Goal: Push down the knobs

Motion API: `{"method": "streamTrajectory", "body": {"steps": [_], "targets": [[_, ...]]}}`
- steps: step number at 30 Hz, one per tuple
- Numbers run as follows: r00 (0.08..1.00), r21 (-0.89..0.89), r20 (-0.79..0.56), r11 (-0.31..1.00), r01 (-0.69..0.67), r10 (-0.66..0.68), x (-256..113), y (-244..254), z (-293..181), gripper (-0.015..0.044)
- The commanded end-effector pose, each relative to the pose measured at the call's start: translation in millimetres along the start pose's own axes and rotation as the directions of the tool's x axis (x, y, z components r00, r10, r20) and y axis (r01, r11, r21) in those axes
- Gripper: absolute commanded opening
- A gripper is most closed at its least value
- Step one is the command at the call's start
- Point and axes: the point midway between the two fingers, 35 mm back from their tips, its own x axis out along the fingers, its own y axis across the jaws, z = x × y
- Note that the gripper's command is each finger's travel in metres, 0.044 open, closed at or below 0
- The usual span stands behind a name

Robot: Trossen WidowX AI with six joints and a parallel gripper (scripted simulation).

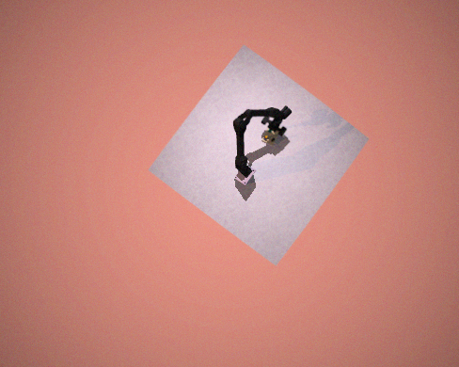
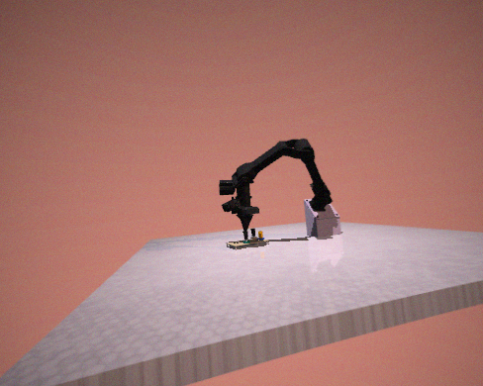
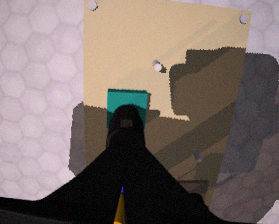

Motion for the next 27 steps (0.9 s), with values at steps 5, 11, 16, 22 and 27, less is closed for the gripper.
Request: {"method": "streamTrajectory", "body": {"steps": [5,11,16,22,27], "targets": [[1.0,-0.031,-0.025,1.0,0.0,-0.001,5,3,2,0.0],[1.0,-0.031,-0.025,1.0,0.001,-0.001,-4,2,2,0.0],[1.0,-0.031,-0.025,1.0,0.001,-0.001,-12,3,2,0.0],[1.0,-0.031,-0.025,1.0,0.001,-0.001,-21,3,2,0.0],[1.0,-0.023,-0.026,1.0,-0.003,0.002,-17,2,1,0.0131]]}}
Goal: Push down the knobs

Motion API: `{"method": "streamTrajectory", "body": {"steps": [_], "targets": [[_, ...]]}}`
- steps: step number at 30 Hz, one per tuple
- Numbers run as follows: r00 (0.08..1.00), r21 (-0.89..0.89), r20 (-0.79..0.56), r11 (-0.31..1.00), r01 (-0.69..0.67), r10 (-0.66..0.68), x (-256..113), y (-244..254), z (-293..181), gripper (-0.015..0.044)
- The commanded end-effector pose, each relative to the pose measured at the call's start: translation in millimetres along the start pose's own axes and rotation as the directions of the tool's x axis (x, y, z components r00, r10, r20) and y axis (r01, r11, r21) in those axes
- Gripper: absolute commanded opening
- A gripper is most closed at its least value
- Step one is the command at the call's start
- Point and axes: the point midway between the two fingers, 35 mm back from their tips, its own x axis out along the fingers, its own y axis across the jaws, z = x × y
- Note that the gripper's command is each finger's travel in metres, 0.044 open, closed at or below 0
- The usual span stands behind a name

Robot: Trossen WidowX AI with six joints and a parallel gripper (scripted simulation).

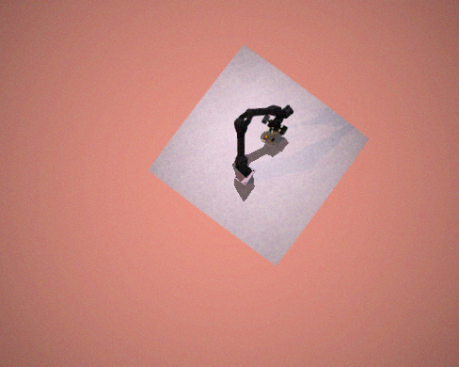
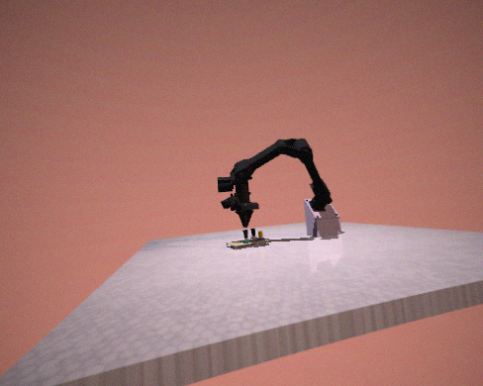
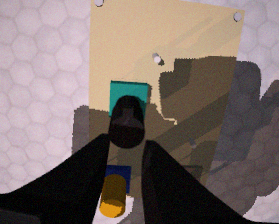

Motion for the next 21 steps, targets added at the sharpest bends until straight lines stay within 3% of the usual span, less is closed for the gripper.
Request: {"method": "streamTrajectory", "body": {"steps": [1,5,12,17,21], "targets": [[1.0,0.001,-0.002,1.0,0.0,0.0,1,0,0,0.0157],[1.0,0.001,-0.002,1.0,0.002,-0.002,-1,-2,-7,0.0263],[1.0,0.0,-0.003,1.0,0.01,-0.01,-18,-19,-85,0.044],[1.0,-0.002,-0.005,1.0,0.006,-0.006,-19,-21,-144,0.044],[1.0,-0.002,-0.006,1.0,0.005,-0.005,-19,-21,-152,0.044]]}}
